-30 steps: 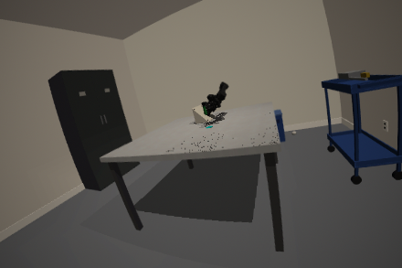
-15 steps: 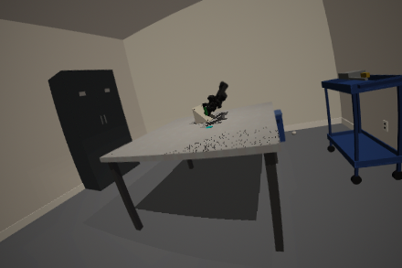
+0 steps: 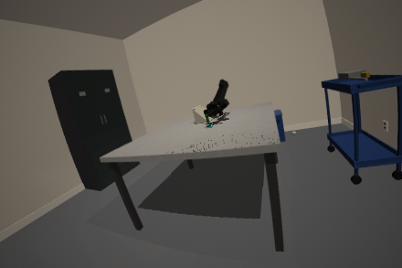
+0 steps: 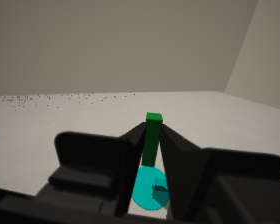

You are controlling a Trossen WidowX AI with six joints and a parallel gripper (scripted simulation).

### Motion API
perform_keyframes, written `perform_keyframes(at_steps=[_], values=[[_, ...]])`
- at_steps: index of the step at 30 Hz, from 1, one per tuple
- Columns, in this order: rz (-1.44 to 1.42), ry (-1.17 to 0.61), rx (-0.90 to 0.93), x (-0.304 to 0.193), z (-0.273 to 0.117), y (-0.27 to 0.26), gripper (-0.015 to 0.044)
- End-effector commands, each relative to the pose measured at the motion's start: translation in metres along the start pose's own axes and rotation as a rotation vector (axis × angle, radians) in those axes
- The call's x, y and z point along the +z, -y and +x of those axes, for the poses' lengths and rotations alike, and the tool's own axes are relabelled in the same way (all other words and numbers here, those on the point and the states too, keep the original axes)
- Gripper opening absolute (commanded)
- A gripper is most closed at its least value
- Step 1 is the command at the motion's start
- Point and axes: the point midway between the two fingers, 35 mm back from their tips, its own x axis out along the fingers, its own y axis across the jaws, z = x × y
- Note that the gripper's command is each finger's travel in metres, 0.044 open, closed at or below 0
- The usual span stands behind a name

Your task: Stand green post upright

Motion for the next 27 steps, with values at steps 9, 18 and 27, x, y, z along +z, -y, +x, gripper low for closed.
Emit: perform_keyframes(at_steps=[9, 18, 27], values=[[-0.006, -0.002, -0.006, -0.030, -0.001, 0.007, 0.0023], [-0.005, -0.005, -0.001, -0.041, -0.001, 0.007, 0.0023], [-0.005, -0.005, -0.001, -0.041, -0.001, 0.007, 0.0075]])
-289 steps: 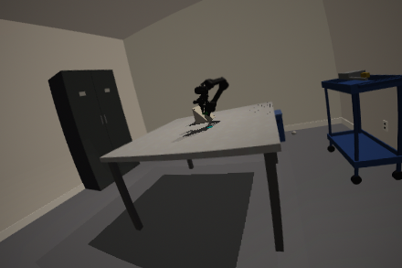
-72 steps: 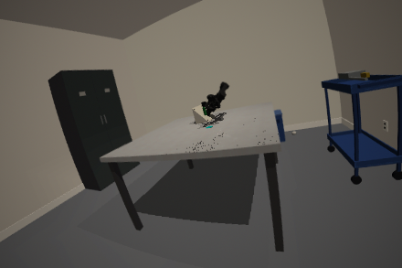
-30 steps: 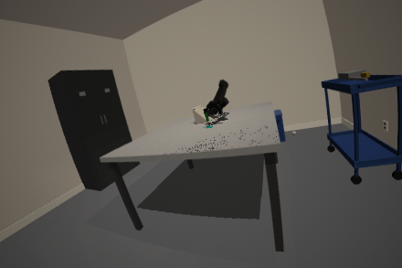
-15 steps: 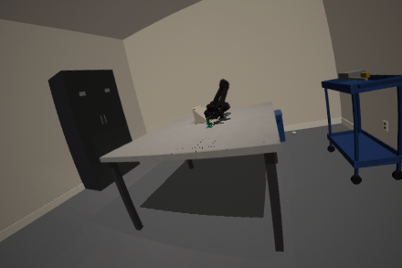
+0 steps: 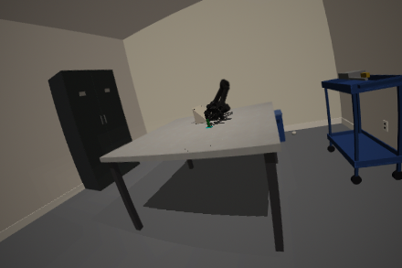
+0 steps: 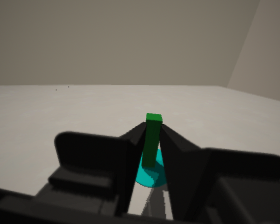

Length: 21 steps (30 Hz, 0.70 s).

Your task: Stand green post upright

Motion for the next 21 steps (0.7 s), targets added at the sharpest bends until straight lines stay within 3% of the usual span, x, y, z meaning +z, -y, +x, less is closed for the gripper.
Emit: perform_keyframes(at_steps=[1, 12, 21], values=[[0.000, 0.002, -0.006, -0.001, 0.000, 0.002, 0.0101], [0.000, 0.002, -0.006, -0.001, 0.000, 0.002, 0.0390], [0.000, 0.001, -0.013, 0.035, 0.003, -0.001, 0.0400]])
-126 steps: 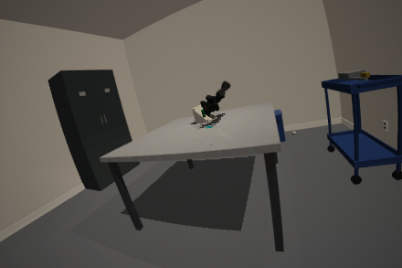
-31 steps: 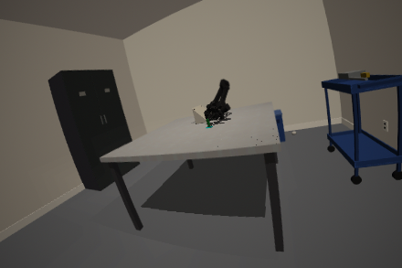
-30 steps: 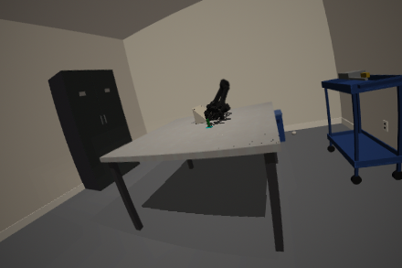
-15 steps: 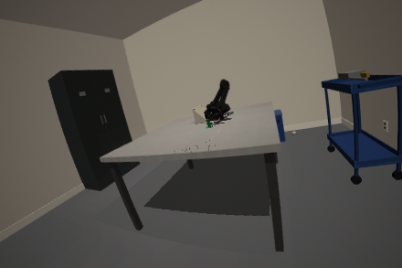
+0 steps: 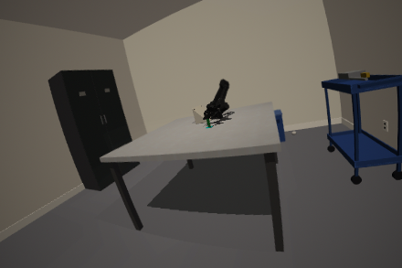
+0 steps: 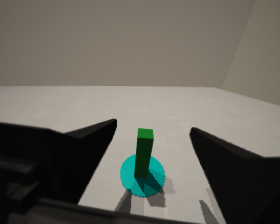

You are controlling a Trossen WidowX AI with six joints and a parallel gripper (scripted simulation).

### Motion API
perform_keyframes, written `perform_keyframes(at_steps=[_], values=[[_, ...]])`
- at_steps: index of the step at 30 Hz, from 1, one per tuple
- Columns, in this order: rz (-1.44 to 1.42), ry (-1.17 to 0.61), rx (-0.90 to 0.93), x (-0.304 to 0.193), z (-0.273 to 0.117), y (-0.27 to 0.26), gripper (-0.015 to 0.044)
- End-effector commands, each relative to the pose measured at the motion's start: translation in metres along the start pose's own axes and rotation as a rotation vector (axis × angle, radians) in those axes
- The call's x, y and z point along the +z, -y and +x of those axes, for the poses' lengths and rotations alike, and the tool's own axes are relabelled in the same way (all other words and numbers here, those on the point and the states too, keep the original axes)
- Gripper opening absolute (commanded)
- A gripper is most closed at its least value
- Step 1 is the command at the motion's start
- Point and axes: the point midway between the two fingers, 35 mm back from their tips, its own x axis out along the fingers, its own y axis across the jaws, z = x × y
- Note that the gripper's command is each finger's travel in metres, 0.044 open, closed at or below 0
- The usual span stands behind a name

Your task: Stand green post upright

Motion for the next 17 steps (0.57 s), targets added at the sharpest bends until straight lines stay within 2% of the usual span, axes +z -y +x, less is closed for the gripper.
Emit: perform_keyframes(at_steps=[1, 9, 17], values=[[0.013, 0.009, 0.012, 0.027, -0.001, -0.007, 0.0400], [0.008, 0.016, 0.013, 0.070, -0.010, -0.005, 0.0400], [-0.022, -0.009, -0.003, 0.073, -0.008, -0.004, 0.0400]])
